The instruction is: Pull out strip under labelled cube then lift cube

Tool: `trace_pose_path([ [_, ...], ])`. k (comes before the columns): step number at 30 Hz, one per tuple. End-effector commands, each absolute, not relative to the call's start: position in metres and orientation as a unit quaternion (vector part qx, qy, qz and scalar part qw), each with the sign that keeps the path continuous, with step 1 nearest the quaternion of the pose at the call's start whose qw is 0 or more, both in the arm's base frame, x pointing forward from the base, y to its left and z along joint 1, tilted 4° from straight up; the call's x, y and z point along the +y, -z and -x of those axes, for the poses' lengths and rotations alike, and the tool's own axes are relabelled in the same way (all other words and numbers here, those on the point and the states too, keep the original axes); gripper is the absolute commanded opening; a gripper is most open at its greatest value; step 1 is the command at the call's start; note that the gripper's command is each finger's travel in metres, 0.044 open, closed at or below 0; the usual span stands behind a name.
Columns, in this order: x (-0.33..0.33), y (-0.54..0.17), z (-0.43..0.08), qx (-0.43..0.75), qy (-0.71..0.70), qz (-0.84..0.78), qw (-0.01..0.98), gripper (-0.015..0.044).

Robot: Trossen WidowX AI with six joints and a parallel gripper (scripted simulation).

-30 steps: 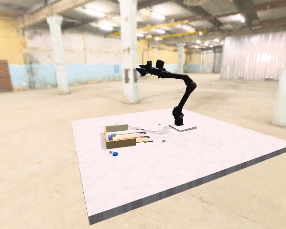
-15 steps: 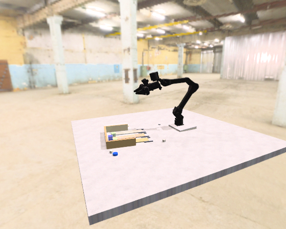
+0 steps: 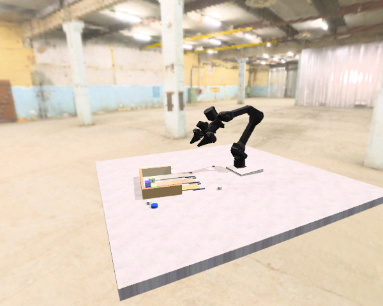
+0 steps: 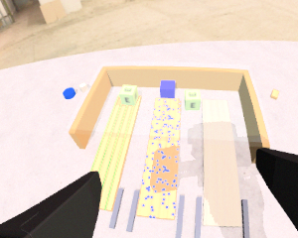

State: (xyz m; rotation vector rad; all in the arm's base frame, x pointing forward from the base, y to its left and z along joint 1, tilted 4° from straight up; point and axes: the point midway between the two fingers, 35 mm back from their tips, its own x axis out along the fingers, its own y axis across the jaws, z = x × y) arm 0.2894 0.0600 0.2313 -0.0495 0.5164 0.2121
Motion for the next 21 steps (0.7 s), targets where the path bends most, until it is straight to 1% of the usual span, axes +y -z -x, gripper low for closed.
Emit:
trace_pose_path([
  [1,0.06,-0.229,-0.288,0.26,-0.104,0.024,0.96,0.04],
  [5,0.06,-0.229,-0.288,0.26,-0.104,0.024,0.96,0.04],
  [8,0.068,-0.227,-0.296,0.29,-0.107,0.014,0.951,0.0321],
  [20,0.135,-0.192,-0.346,0.523,-0.081,-0.035,0.848,0.0006],
  [21,0.141,-0.187,-0.349,0.54,-0.076,-0.036,0.837,0.0],
])
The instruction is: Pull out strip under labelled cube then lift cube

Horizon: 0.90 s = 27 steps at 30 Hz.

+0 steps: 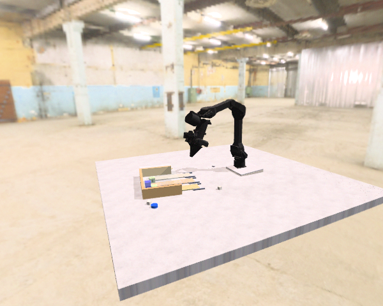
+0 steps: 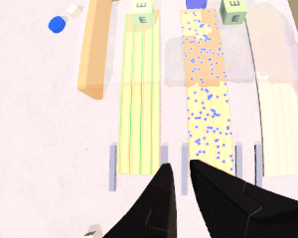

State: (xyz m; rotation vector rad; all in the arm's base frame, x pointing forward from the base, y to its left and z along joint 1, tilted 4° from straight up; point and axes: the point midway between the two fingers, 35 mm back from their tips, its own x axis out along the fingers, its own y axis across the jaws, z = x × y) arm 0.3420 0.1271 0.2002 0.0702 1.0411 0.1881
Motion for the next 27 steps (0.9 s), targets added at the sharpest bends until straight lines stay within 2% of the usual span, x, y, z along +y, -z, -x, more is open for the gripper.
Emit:
trace_pose_path([
  [1,0.148,-0.182,-0.351,0.557,-0.069,-0.036,0.826,0.0],
  [10,0.191,-0.134,-0.363,0.67,-0.007,-0.024,0.742,0.0],
  [27,0.193,-0.113,-0.367,0.672,-0.006,-0.024,0.74,0.0],
])
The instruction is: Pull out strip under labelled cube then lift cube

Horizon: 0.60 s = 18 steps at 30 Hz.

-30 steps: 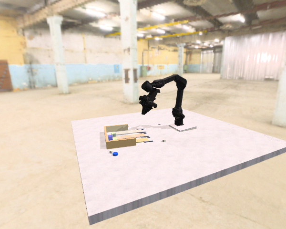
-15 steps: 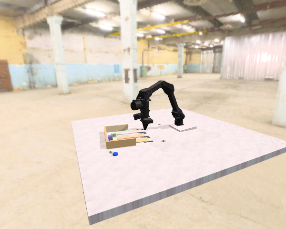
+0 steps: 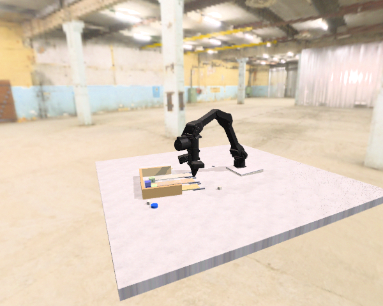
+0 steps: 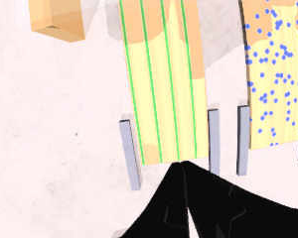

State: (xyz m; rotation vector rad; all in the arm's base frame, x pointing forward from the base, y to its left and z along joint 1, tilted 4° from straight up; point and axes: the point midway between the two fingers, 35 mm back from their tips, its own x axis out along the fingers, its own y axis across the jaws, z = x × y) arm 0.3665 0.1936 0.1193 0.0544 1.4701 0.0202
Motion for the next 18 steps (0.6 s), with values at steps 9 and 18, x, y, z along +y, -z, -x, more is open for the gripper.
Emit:
trace_pose_path([
  [9,0.194,-0.098,-0.369,0.672,-0.006,-0.024,0.74,0.0],
  [18,0.194,-0.084,-0.372,0.672,-0.006,-0.024,0.74,0.0],
])
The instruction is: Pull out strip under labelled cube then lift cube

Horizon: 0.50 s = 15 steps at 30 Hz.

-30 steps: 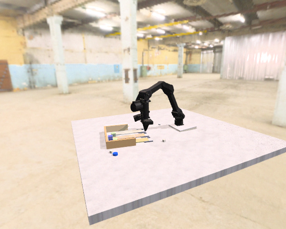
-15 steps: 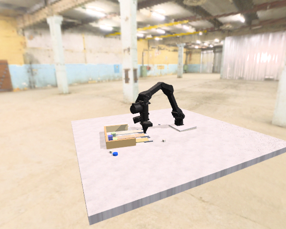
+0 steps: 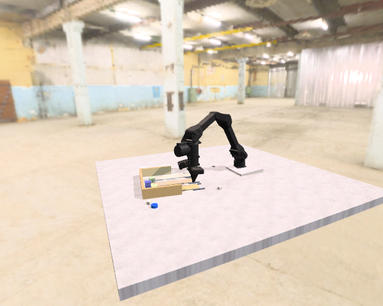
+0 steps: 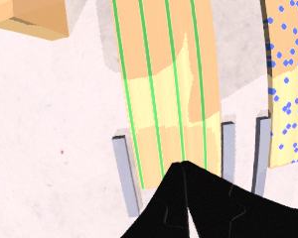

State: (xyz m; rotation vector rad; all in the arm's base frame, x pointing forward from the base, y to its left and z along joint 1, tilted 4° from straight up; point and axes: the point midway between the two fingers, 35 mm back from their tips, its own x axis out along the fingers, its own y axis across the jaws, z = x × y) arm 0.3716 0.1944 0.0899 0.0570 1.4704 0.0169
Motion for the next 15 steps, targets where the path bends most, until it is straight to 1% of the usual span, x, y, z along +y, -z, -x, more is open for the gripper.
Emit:
trace_pose_path([
  [1,0.194,-0.082,-0.372,0.672,-0.006,-0.024,0.74,0.0],
  [15,0.193,-0.064,-0.374,0.672,-0.006,-0.024,0.74,0.0],
])
